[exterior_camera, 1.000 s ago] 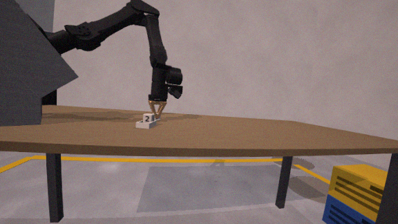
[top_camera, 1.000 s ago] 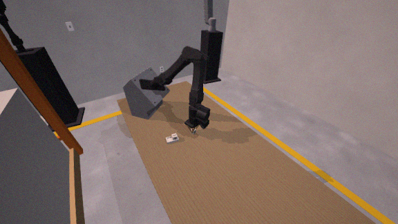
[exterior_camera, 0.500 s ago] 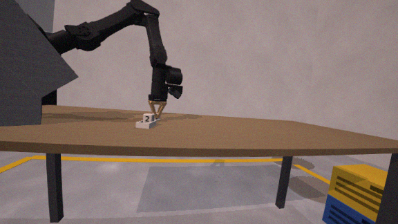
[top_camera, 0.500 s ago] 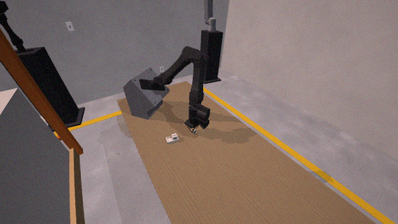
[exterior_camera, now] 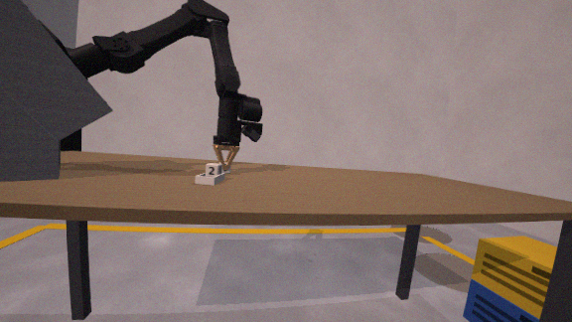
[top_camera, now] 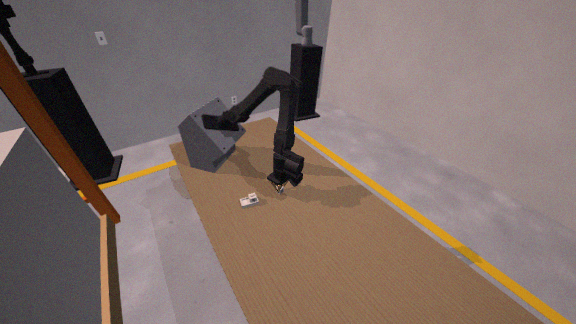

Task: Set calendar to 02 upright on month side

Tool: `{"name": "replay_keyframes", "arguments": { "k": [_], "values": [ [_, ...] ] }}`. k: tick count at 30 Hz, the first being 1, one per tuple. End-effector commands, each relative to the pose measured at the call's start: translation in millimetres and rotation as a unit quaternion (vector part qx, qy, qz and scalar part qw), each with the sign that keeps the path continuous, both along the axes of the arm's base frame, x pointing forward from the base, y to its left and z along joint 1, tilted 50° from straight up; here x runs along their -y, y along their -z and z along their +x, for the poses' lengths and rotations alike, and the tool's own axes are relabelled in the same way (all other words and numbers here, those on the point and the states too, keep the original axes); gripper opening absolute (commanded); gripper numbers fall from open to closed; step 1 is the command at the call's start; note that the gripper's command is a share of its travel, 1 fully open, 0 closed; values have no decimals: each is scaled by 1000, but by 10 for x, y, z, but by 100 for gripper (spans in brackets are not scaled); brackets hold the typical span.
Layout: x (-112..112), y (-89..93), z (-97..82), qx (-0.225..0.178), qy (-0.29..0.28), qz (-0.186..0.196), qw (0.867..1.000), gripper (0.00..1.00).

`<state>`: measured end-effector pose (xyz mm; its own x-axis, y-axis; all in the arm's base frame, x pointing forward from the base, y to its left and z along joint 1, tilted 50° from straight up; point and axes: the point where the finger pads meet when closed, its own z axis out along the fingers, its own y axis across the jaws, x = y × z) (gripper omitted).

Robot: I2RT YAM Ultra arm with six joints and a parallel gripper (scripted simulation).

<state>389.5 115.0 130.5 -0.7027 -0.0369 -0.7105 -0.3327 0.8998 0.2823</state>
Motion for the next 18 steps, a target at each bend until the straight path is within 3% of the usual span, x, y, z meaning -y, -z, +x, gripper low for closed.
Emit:
{"name": "replay_keyframes", "arguments": {
  "k": [1,8,14,18],
  "values": [
    [5,-38,12,5,1,1,1000,26],
    [45,-97,-46,5,1,1,1000,26],
    [142,-241,-188,5,1,0,1000,26],
    [275,-438,-382,5,1,0,1000,26]
  ]
}}
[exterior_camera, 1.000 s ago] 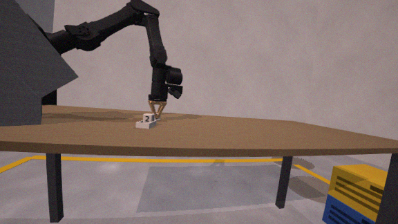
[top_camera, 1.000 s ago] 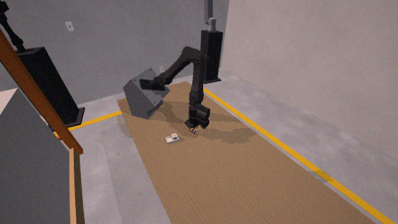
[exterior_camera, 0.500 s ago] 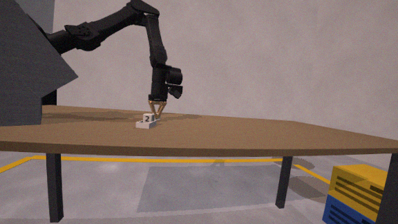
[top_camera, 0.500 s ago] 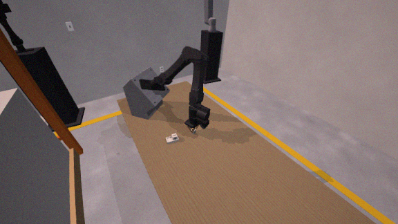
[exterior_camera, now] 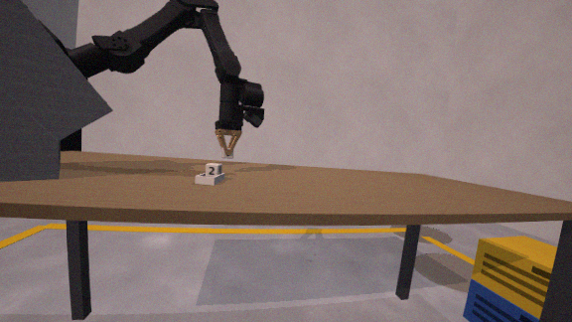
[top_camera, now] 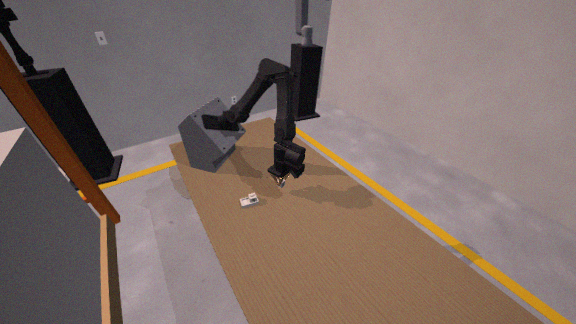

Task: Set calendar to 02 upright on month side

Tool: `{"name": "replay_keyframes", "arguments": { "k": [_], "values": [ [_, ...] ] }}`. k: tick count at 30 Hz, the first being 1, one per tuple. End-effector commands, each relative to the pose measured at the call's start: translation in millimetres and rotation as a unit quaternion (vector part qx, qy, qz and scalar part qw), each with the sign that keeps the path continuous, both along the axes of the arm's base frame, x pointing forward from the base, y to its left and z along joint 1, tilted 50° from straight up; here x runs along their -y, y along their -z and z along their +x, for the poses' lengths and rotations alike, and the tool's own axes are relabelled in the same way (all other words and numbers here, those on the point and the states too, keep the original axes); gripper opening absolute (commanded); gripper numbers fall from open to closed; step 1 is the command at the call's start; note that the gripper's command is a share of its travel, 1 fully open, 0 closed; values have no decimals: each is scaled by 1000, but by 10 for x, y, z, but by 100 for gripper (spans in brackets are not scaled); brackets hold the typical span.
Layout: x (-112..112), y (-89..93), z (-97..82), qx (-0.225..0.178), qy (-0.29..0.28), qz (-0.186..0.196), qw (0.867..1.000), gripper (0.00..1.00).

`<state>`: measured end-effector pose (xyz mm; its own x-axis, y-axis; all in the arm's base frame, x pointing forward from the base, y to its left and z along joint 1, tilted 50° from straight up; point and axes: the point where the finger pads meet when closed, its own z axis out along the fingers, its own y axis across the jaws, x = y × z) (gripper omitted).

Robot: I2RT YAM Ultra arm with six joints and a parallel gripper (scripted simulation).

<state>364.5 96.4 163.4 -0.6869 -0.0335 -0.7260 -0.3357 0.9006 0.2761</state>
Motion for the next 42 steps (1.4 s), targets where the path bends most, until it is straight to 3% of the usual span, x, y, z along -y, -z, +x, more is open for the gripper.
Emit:
{"name": "replay_keyframes", "arguments": {
  "k": [1,7,22,28,31,33,37,42],
  "values": [
    [122,-159,-182,-6,-1,0,1000,26],
    [245,-340,-361,-6,-1,-1,1000,26],
    [263,-345,-368,1,-11,-11,1000,26],
    [360,-299,-339,57,-94,-95,989,26],
    [368,-296,-337,61,-101,-102,988,26],
    [413,-275,-325,87,-138,-140,977,26],
    [452,-258,-316,109,-171,-173,964,26],
    [527,-225,-299,149,-230,-232,933,26]
  ]
}}
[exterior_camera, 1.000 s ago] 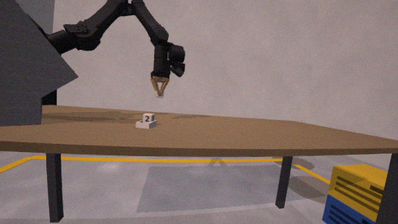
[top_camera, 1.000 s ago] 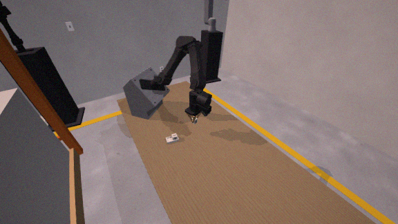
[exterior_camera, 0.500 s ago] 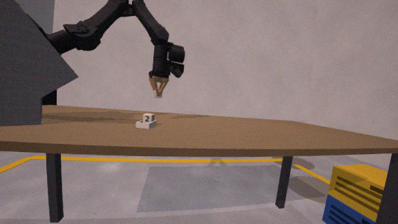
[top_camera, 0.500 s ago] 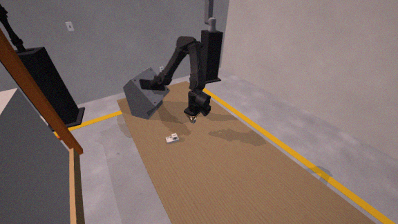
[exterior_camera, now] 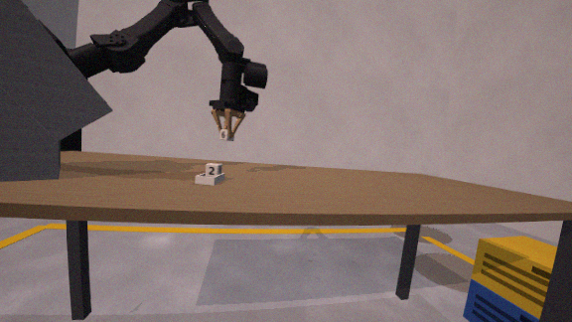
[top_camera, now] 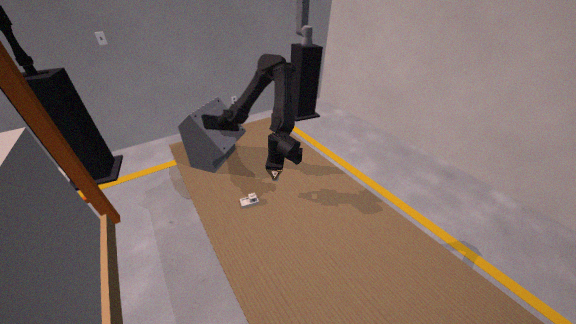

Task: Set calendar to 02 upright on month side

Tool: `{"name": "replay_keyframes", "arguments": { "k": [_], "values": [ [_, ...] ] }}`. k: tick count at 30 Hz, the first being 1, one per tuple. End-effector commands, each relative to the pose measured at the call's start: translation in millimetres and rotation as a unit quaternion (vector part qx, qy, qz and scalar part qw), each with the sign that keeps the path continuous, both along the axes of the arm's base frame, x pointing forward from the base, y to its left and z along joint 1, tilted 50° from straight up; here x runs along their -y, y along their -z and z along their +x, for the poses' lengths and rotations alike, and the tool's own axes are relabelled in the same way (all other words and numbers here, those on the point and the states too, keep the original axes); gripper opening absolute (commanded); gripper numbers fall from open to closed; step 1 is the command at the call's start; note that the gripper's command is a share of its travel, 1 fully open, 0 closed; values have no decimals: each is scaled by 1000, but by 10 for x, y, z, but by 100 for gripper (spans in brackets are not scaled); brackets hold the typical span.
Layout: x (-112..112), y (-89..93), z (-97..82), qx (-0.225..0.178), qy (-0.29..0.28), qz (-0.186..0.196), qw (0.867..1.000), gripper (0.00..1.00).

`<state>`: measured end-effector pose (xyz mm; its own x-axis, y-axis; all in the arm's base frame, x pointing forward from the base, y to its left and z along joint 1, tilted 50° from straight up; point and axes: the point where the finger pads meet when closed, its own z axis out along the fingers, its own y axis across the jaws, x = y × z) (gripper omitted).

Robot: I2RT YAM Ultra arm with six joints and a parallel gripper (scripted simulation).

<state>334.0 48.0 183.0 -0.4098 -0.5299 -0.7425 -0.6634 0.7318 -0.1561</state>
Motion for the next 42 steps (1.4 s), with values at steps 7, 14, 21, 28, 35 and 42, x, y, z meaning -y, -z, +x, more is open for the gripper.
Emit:
{"name": "replay_keyframes", "arguments": {
  "k": [7,14,21,28,35,42],
  "values": [
    [123,5,21,85,-117,-111,983,26],
    [175,26,29,114,-159,-153,969,26],
    [175,26,29,114,-159,-153,969,26],
    [173,29,33,114,-159,-153,969,26],
    [120,109,112,114,-159,-153,969,26],
    [30,242,244,114,-159,-152,969,26]
  ]
}}
